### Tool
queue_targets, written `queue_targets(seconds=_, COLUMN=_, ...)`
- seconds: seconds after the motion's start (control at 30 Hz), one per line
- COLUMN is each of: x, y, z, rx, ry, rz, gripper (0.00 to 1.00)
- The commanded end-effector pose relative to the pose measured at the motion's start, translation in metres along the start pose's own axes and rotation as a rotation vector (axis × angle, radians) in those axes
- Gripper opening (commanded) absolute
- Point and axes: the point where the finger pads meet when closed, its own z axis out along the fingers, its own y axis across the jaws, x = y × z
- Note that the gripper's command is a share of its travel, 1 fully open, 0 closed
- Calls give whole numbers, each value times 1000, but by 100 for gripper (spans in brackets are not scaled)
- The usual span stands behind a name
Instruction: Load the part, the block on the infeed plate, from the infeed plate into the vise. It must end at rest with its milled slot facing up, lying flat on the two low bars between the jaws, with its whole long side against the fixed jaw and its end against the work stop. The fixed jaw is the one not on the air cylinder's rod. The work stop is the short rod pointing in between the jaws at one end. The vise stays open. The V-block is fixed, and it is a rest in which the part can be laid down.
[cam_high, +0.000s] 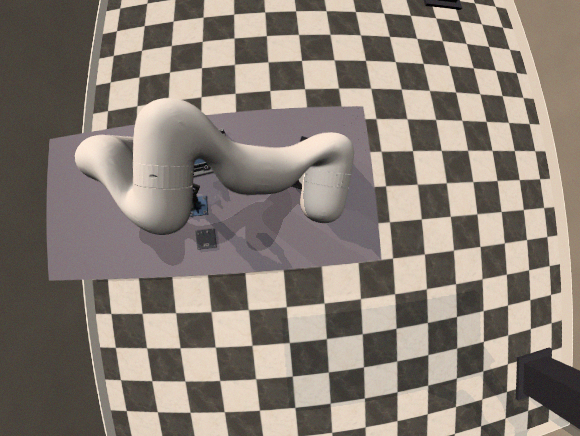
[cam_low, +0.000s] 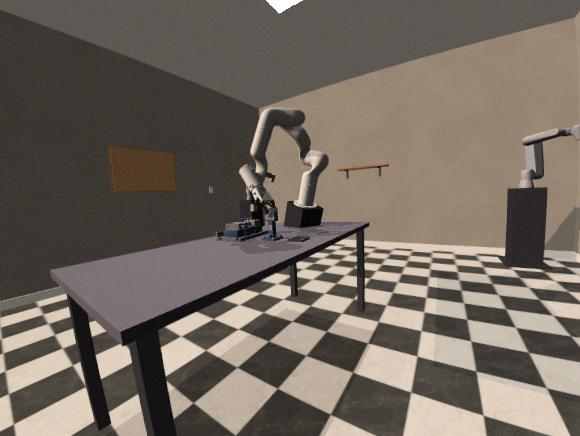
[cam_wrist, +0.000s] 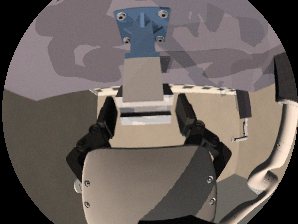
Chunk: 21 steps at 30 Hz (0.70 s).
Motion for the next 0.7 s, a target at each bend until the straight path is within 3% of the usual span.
queue_targets(seconds=0.0, x=0, y=-1, z=-1, rx=1, ry=-27, rz=-2, gripper=89)
queue_targets(seconds=0.37, x=1, y=-1, z=0, rx=1, ry=-110, rz=-2, gripper=89)
queue_targets(seconds=0.67, x=1, y=-1, z=0, rx=1, ry=-145, rz=-2, gripper=89)
